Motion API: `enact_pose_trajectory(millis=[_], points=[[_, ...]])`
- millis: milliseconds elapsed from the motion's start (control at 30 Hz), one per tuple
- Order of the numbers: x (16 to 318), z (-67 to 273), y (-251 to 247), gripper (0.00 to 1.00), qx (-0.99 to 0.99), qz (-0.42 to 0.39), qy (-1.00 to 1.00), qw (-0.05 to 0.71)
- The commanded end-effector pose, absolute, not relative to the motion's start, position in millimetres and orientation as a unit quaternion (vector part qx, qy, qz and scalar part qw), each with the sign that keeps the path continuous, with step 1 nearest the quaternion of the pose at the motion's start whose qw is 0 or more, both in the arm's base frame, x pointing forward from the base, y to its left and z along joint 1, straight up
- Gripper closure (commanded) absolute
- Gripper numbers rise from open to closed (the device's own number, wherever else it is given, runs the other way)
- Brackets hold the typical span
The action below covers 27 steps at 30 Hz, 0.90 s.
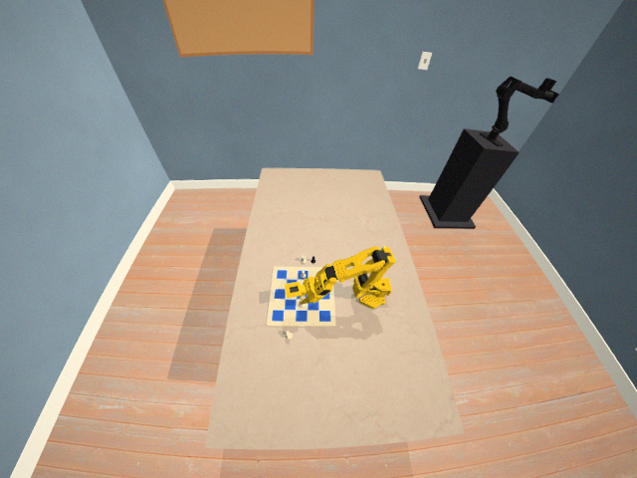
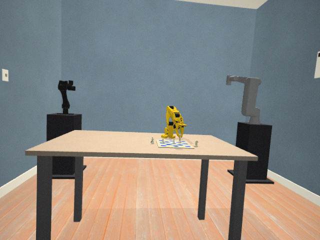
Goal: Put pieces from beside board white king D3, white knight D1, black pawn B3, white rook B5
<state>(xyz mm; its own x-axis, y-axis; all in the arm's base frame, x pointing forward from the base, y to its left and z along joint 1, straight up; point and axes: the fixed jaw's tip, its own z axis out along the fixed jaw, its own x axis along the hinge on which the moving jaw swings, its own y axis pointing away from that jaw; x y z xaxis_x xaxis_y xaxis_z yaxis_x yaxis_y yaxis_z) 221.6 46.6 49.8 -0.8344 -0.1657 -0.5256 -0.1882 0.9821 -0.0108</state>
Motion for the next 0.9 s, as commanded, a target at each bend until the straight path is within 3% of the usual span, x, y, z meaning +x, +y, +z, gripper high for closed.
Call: enact_pose_trajectory(millis=[0,867], points=[[220.3,49.3,48.3,1.00,-0.093,0.023,0.958,0.269],[222.0,53.5,48.6,1.00,-0.093,0.023,0.958,0.269]])
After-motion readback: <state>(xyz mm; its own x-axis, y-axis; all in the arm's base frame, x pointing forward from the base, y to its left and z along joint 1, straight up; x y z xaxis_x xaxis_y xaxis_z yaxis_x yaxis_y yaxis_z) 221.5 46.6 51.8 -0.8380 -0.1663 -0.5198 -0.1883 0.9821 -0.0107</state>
